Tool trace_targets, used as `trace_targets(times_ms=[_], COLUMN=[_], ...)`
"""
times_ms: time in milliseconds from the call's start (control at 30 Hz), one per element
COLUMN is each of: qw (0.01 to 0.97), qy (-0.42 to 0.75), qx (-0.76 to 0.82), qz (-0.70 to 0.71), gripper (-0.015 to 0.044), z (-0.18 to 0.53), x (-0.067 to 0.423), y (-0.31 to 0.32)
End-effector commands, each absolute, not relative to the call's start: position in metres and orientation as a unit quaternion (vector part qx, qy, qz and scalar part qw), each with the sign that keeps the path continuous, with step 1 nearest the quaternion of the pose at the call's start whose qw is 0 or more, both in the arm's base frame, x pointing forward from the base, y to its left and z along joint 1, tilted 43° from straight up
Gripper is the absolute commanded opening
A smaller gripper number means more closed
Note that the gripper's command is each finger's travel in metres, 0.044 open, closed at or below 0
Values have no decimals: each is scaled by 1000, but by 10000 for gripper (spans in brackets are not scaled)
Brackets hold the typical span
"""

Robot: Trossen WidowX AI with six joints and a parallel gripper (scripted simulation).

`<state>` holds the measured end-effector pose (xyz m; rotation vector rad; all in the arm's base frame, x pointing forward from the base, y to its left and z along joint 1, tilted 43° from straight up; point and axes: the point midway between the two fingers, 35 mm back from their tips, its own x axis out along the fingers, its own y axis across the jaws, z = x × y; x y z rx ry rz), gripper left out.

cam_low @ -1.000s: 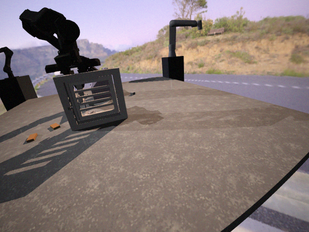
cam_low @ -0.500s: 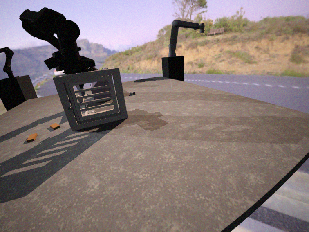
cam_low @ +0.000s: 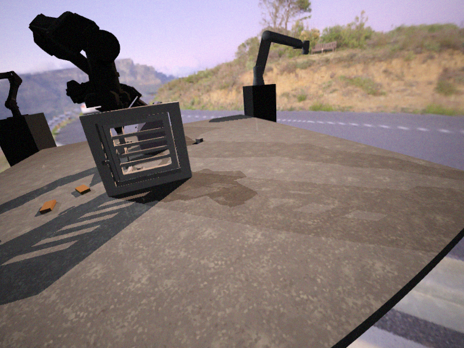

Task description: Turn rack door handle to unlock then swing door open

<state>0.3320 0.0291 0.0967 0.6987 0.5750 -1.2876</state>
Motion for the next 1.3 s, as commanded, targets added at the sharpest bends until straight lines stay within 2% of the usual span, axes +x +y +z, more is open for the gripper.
trace_targets(times_ms=[0,367,700,733,1267], qw=[667,652,652,652,757], qy=[192,170,170,170,374], qx=[391,415,415,415,160], qz=[-604,-611,-611,-611,-512], gripper=[8,8,271,281,281], z=[97,97,97,97,97], x=[332,332,332,332,332], y=[29,29,29,29,29])
